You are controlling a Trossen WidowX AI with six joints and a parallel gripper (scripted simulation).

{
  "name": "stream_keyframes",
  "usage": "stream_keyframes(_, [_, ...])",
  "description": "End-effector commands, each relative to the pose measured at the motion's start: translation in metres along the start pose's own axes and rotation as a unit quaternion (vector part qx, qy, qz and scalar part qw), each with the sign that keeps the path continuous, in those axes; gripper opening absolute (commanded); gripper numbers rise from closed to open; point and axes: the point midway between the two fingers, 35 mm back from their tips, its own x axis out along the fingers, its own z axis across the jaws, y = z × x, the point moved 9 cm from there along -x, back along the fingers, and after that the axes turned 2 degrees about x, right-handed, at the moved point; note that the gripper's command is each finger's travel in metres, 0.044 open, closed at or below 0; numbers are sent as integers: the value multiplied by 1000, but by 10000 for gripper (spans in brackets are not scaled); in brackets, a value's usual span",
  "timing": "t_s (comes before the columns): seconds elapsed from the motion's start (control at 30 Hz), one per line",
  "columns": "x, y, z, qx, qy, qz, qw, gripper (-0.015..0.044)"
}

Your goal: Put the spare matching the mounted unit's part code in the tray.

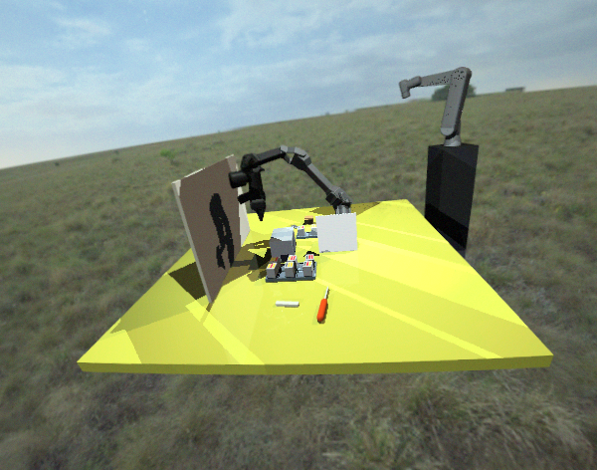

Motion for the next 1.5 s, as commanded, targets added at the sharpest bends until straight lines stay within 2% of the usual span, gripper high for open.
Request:
stream_keyframes(0.0, [14,27,61,-186,3,4,983,440])
stream_keyframes(0.2, [36,69,123,-433,-2,4,901,440])
stream_keyframes(0.4, [55,104,159,-607,-4,1,795,440])
stream_keyframes(0.8, [56,104,160,-612,-4,1,791,440])
stream_keyframes(0.97, [83,107,153,-612,-4,1,791,309])
stream_keyframes(1.0, [90,108,151,-612,-4,1,791,300])
stream_keyframes(1.47, [100,108,150,-612,-4,1,791,300])
